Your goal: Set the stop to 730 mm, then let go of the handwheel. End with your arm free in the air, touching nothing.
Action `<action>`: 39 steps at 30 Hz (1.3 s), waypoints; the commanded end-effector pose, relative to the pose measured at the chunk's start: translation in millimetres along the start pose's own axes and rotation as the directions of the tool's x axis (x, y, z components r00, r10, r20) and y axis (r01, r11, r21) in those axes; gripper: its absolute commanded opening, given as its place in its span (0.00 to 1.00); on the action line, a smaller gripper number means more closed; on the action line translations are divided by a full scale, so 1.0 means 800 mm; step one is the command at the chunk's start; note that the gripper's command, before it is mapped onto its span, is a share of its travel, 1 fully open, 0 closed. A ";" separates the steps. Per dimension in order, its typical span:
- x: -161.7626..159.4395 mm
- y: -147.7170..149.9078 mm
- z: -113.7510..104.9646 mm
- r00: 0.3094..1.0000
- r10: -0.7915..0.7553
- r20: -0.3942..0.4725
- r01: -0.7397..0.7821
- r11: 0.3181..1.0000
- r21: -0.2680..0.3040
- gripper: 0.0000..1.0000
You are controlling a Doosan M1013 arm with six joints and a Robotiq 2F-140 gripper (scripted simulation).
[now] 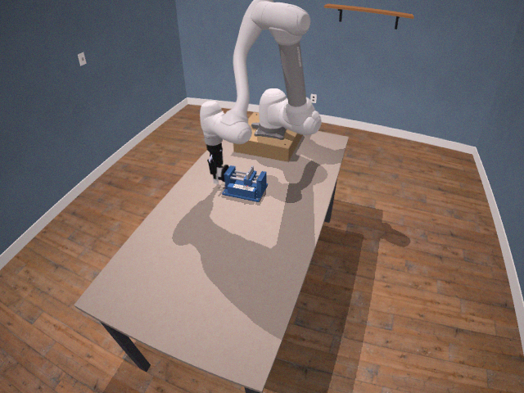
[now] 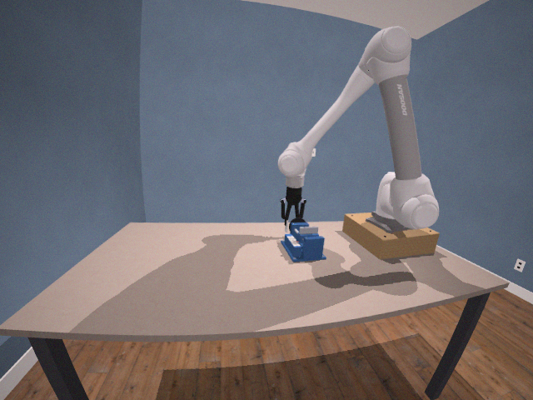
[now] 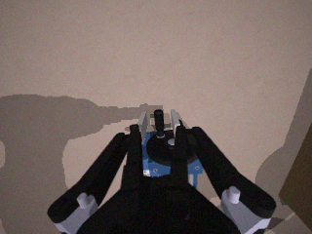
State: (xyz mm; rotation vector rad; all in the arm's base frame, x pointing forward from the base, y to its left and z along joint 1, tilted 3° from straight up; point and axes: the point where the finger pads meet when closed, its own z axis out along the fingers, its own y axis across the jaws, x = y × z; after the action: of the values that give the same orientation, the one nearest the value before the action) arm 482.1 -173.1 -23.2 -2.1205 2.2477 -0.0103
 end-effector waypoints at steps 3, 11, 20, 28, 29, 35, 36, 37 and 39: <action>0.000 0.000 0.000 1.000 0.000 0.000 0.000 1.000 0.000 0.33; 0.000 0.000 0.000 1.000 0.000 0.000 0.000 1.000 0.000 0.33; 0.000 0.000 -0.004 1.000 0.000 0.000 0.000 1.000 0.000 0.33; 0.000 0.000 -0.096 1.000 0.000 0.000 0.000 1.000 0.000 0.33; 0.000 0.000 -0.096 1.000 0.000 0.000 0.000 1.000 0.000 0.33; 0.000 0.000 -0.125 1.000 0.000 0.000 0.000 1.000 0.000 0.33; 0.000 0.000 -0.125 1.000 0.000 0.000 0.000 1.000 0.000 0.33; 0.000 0.000 -0.125 1.000 0.000 0.000 0.000 1.000 0.000 0.33; 0.000 0.000 -0.125 1.000 0.000 0.000 0.000 1.000 0.000 0.33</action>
State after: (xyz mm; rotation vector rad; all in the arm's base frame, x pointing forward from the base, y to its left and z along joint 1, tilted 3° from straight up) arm 478.1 -176.0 74.8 -2.1211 2.2478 -0.0077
